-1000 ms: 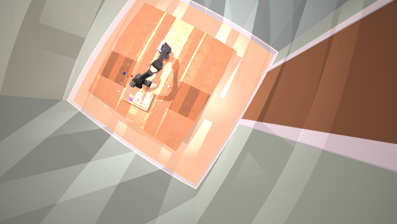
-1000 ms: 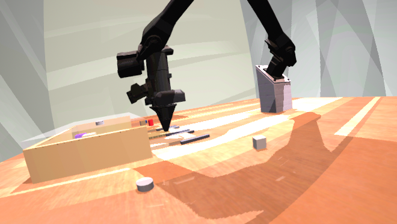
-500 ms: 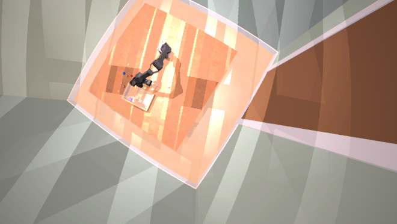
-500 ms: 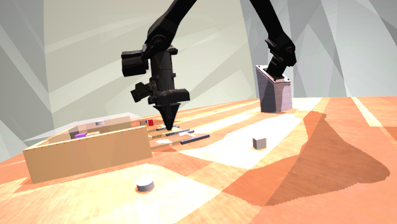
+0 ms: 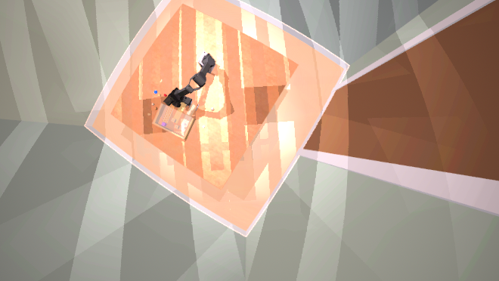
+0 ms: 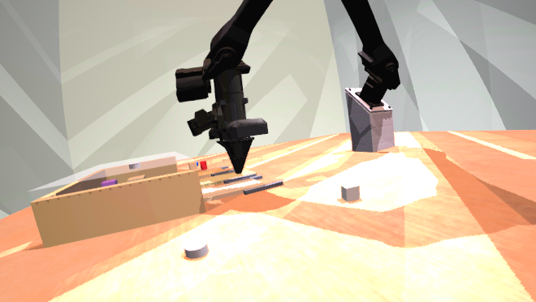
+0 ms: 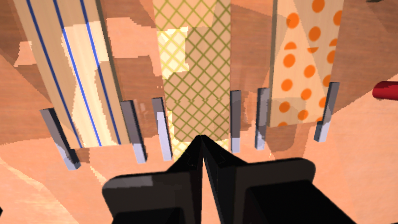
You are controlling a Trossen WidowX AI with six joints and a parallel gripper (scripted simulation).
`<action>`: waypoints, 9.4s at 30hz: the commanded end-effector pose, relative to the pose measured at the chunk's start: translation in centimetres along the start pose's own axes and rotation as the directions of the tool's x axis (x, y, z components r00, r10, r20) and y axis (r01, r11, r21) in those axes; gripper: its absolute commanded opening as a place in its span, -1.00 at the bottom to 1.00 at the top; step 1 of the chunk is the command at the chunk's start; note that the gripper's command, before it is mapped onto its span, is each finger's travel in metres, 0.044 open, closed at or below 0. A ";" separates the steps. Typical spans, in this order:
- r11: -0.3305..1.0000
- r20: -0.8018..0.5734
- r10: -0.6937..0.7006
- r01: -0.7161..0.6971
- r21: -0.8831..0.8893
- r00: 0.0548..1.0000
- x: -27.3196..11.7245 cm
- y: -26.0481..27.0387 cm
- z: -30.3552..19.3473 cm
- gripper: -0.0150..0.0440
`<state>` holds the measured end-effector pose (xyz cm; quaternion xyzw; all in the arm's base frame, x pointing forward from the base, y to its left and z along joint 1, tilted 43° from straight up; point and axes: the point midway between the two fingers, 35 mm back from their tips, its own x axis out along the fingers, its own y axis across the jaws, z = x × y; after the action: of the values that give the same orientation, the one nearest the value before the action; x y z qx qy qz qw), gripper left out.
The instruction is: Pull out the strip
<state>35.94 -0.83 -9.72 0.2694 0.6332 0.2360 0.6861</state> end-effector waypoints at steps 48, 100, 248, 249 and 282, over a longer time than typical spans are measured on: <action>1.000 -0.018 0.003 -0.003 0.007 1.000 0.4 -0.2 -8.2 -0.49; 1.000 -0.020 0.003 -0.002 0.010 1.000 0.3 -0.4 -14.9 -0.49; 1.000 -0.013 -0.002 0.003 0.021 1.000 -1.2 -0.5 5.8 -0.49; 1.000 -0.013 -0.002 0.003 0.021 1.000 -1.5 -0.5 5.5 -0.49; 1.000 -0.016 0.001 -0.001 0.030 1.000 -5.1 1.1 -5.0 -0.49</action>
<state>31.54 -3.17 -5.46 0.2807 0.6419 0.2294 0.6757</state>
